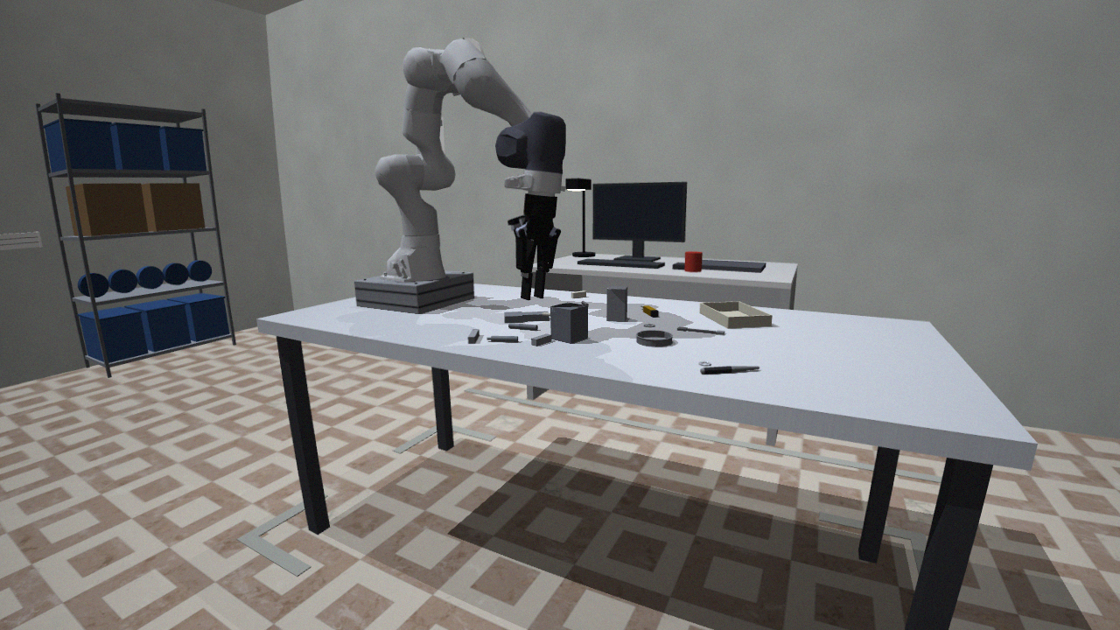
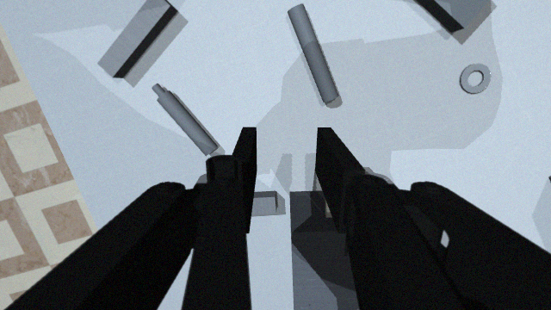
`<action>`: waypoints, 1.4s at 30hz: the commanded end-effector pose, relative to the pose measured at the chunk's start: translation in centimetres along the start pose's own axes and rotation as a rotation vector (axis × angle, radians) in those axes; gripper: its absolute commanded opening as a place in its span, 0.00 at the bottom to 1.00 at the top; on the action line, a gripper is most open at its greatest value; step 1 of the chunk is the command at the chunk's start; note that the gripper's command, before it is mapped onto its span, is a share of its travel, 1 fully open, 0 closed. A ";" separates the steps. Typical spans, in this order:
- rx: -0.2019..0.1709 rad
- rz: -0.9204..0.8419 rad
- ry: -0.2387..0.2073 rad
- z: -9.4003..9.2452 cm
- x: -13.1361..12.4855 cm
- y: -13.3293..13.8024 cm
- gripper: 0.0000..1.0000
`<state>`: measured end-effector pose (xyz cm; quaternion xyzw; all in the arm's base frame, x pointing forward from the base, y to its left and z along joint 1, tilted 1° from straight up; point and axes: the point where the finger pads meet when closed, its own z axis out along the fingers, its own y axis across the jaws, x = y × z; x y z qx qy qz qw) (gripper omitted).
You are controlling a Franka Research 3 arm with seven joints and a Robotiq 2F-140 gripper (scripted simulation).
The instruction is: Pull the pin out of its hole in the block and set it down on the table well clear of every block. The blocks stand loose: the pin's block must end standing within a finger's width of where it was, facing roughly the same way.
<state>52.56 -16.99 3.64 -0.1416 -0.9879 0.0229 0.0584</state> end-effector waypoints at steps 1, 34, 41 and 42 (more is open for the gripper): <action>0.006 0.009 0.007 0.2 0.2 -0.1 0.31; 0.020 0.020 0.019 0.8 0.4 -0.6 0.31; 0.021 0.022 0.020 0.8 0.5 -0.6 0.31; 0.022 0.022 0.020 0.8 0.5 -0.6 0.31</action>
